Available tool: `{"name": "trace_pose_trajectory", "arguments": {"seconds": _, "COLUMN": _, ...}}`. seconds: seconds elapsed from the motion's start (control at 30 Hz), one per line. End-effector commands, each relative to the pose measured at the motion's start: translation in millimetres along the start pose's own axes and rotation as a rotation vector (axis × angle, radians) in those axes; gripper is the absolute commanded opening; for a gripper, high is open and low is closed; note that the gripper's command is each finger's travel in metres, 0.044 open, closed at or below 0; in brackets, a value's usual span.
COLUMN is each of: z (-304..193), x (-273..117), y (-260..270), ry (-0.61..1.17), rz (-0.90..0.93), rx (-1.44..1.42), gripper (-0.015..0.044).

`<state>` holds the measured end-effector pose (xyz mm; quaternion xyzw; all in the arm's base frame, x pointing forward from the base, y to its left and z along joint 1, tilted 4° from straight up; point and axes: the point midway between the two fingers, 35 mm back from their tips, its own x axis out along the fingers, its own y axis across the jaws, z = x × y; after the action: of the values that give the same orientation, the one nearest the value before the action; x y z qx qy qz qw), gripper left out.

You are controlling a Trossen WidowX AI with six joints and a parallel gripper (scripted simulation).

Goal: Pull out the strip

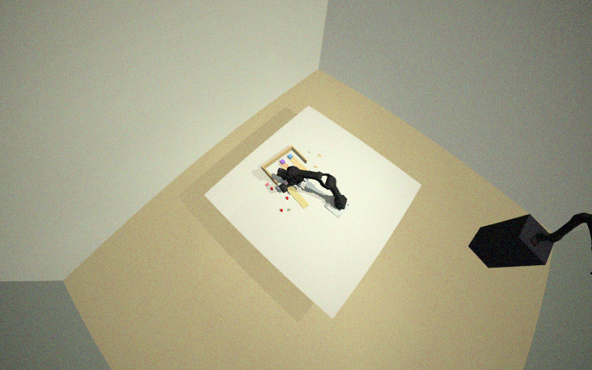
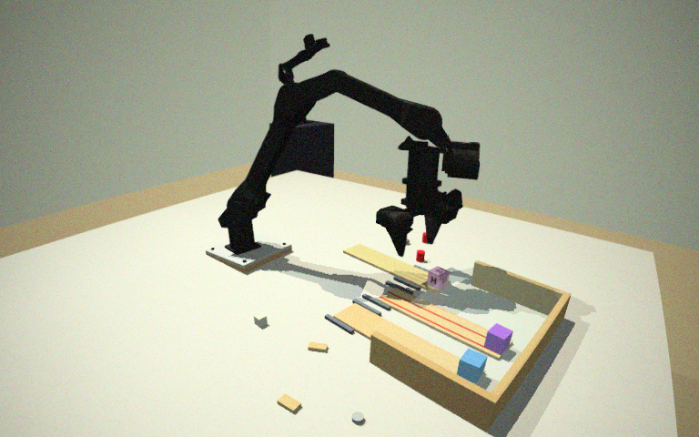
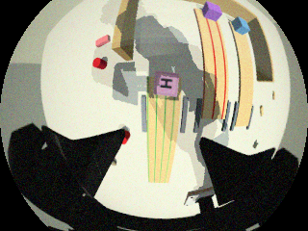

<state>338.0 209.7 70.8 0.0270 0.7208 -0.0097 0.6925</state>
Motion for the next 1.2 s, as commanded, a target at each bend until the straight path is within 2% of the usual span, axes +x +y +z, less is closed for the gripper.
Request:
{"name": "trace_pose_trajectory", "arguments": {"seconds": 0.0, "z": 14.9, "x": -1.4, "y": 0.3, "ry": -0.002, "rz": -0.004, "rx": -0.004, "gripper": 0.0440}}
{"name": "trace_pose_trajectory", "arguments": {"seconds": 0.4, "z": 58.5, "x": -6.1, "y": 2.3, "ry": -0.006, "rz": -0.004, "rx": -0.004, "gripper": 0.0440}}
{"name": "trace_pose_trajectory", "arguments": {"seconds": 0.63, "z": 59.2, "x": 2.5, "y": 2.6, "ry": -0.006, "rz": -0.004, "rx": -0.004, "gripper": 0.0256}}
{"name": "trace_pose_trajectory", "arguments": {"seconds": 0.67, "z": 59.3, "x": 4.1, "y": 2.6, "ry": -0.006, "rz": -0.004, "rx": -0.004, "gripper": 0.0250}}
{"name": "trace_pose_trajectory", "arguments": {"seconds": 1.17, "z": 60.3, "x": 28.6, "y": 3.1, "ry": -0.006, "rz": -0.004, "rx": -0.004, "gripper": 0.0250}}
